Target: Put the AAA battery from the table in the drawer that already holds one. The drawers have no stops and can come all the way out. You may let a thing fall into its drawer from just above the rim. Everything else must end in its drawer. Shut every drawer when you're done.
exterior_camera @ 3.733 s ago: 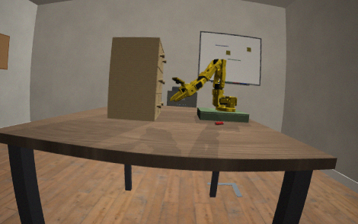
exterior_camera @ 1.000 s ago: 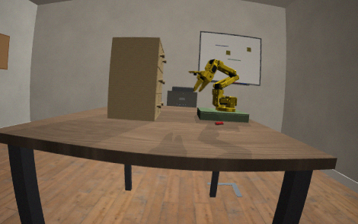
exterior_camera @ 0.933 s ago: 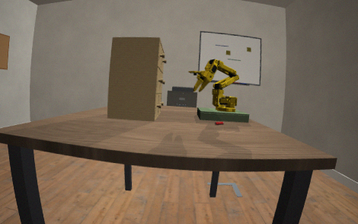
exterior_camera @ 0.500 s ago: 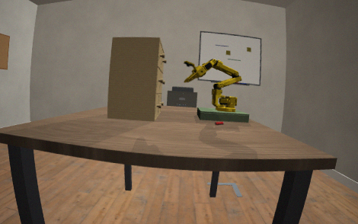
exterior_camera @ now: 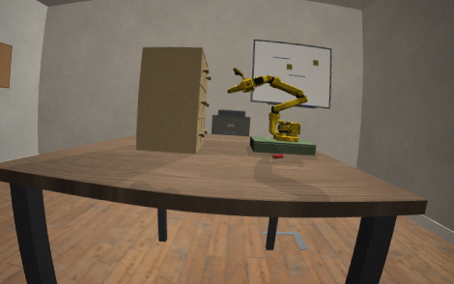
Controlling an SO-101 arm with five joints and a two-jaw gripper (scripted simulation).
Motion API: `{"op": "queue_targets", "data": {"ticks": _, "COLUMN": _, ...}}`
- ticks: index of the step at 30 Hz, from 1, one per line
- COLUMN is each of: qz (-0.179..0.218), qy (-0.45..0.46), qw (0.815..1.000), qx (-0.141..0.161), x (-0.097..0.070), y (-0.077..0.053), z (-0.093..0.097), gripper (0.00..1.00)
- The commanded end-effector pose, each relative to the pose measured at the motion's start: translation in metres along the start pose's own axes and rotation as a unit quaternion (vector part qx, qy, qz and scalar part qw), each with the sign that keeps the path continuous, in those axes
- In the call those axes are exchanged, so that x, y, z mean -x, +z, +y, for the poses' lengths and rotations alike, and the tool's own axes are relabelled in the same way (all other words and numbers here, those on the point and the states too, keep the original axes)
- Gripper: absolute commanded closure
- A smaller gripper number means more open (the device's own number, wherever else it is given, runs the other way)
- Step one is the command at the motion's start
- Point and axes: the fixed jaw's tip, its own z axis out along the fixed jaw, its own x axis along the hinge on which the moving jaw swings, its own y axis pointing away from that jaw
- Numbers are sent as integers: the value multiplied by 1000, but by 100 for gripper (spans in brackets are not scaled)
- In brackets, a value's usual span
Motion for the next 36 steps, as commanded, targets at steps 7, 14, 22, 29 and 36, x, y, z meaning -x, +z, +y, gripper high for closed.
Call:
{"op": "queue_targets", "data": {"ticks": 7, "qz": -13, "qy": 6, "qw": 1000, "qx": -4, "x": 5, "y": 9, "z": -2, "gripper": 79}}
{"op": "queue_targets", "data": {"ticks": 14, "qz": -13, "qy": 5, "qw": 1000, "qx": -2, "x": -5, "y": 36, "z": -1, "gripper": 79}}
{"op": "queue_targets", "data": {"ticks": 22, "qz": -14, "qy": 4, "qw": 1000, "qx": -1, "x": -16, "y": 52, "z": -1, "gripper": 79}}
{"op": "queue_targets", "data": {"ticks": 29, "qz": -14, "qy": 4, "qw": 1000, "qx": -1, "x": -16, "y": 52, "z": -1, "gripper": 79}}
{"op": "queue_targets", "data": {"ticks": 36, "qz": -14, "qy": 4, "qw": 1000, "qx": -1, "x": -16, "y": 52, "z": -1, "gripper": 79}}
